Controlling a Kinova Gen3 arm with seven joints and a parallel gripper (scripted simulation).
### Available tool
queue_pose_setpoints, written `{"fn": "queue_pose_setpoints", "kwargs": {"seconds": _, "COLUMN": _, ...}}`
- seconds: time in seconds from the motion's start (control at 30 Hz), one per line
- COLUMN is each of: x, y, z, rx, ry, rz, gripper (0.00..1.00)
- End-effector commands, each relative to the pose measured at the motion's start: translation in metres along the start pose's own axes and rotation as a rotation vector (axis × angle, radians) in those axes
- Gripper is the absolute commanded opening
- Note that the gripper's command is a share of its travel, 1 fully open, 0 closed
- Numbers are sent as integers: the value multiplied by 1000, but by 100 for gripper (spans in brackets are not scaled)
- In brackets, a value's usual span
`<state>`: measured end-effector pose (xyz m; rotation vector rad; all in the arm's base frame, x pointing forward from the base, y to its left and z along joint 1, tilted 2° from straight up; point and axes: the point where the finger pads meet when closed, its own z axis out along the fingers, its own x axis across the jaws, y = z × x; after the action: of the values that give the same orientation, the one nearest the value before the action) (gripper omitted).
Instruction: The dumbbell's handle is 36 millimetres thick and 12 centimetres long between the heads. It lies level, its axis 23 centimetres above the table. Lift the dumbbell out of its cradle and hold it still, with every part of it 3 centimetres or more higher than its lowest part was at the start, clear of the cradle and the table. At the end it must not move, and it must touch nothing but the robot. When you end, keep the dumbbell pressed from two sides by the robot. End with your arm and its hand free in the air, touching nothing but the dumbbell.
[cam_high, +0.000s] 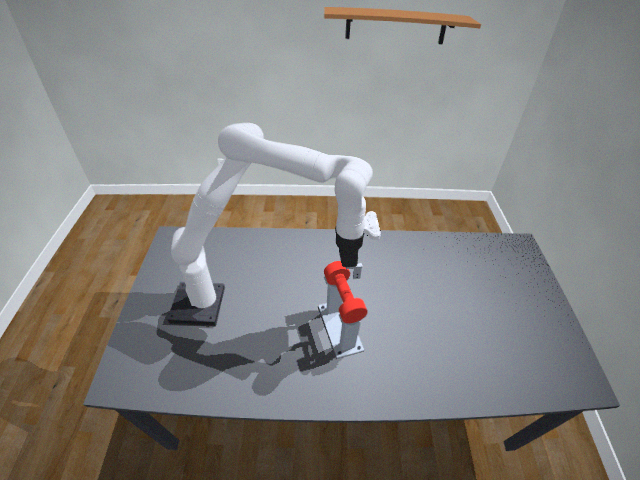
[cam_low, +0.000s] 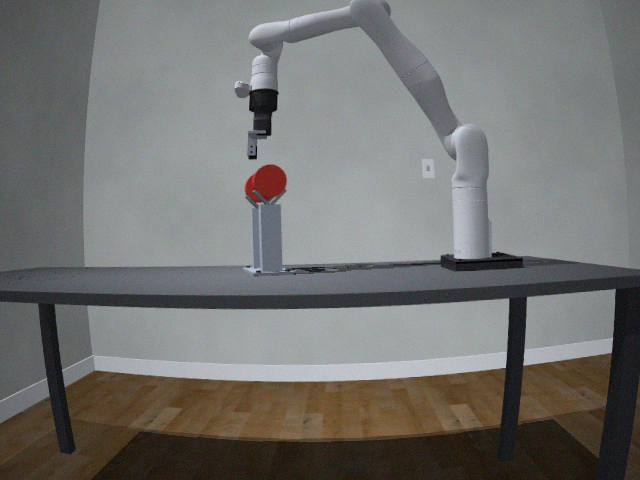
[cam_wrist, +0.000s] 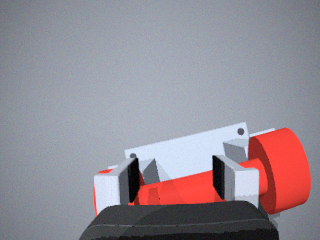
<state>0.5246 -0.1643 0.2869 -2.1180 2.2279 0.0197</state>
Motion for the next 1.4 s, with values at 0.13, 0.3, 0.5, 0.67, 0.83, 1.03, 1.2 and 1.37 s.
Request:
{"fn": "queue_pose_setpoints", "kwargs": {"seconds": 0.13, "x": 4, "y": 2, "z": -1, "rx": -6, "ry": 3, "rz": 169, "gripper": 100}}
{"fn": "queue_pose_setpoints", "kwargs": {"seconds": 0.3, "x": 9, "y": 5, "z": -1, "rx": -11, "ry": 6, "rz": 347, "gripper": 100}}
{"fn": "queue_pose_setpoints", "kwargs": {"seconds": 0.5, "x": 13, "y": 8, "z": -2, "rx": -15, "ry": 10, "rz": 503, "gripper": 100}}
{"fn": "queue_pose_setpoints", "kwargs": {"seconds": 0.67, "x": 17, "y": 12, "z": -4, "rx": -17, "ry": 15, "rz": 704, "gripper": 100}}
{"fn": "queue_pose_setpoints", "kwargs": {"seconds": 0.83, "x": 21, "y": 17, "z": -6, "rx": -18, "ry": 21, "rz": 896, "gripper": 100}}
{"fn": "queue_pose_setpoints", "kwargs": {"seconds": 1.03, "x": 22, "y": 21, "z": -8, "rx": -17, "ry": 25, "rz": 1034, "gripper": 100}}
{"fn": "queue_pose_setpoints", "kwargs": {"seconds": 1.2, "x": 24, "y": 25, "z": -10, "rx": -15, "ry": 30, "rz": 1179, "gripper": 100}}
{"fn": "queue_pose_setpoints", "kwargs": {"seconds": 1.37, "x": 24, "y": 28, "z": -12, "rx": -13, "ry": 33, "rz": 1284, "gripper": 100}}
